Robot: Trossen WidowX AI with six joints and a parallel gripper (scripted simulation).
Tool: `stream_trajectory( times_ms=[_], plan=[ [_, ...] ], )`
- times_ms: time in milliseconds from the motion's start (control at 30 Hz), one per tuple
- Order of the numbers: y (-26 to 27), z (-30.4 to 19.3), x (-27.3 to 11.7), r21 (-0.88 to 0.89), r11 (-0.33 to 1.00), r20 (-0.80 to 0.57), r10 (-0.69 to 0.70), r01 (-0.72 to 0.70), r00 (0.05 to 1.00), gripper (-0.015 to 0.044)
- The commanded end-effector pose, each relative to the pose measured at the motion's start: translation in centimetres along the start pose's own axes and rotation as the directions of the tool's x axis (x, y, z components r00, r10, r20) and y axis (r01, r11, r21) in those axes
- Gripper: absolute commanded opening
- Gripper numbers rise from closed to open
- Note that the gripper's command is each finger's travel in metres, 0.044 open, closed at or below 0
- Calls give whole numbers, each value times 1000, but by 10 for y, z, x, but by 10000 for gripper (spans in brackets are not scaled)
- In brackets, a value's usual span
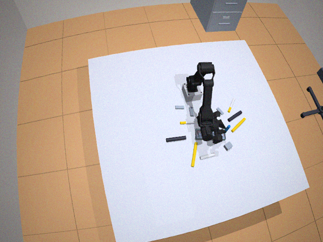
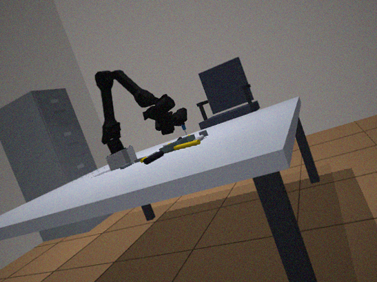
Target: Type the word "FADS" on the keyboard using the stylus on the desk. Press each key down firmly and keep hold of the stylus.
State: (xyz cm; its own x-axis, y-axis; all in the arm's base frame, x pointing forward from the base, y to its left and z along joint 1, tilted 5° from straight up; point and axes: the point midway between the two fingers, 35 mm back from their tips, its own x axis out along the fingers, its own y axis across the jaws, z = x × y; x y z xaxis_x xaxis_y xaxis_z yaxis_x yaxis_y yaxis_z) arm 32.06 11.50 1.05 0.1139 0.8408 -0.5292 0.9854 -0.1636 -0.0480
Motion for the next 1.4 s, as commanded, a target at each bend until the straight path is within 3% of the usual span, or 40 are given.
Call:
stream_trajectory(
  times_ms=[0,267,367,400,1367],
  plan=[
    [-1,2,2,7,1000,-3,-2,2,1000,0],
    [-1,2,2,7,1000,-3,-2,2,1000,0],
    [-2,3,3,7,1000,-3,-2,2,1000,79],
    [-2,3,3,7,1000,-3,-2,2,1000,81],
    [-2,14,9,7,1000,-3,-3,3,1000,81]
  ],
)
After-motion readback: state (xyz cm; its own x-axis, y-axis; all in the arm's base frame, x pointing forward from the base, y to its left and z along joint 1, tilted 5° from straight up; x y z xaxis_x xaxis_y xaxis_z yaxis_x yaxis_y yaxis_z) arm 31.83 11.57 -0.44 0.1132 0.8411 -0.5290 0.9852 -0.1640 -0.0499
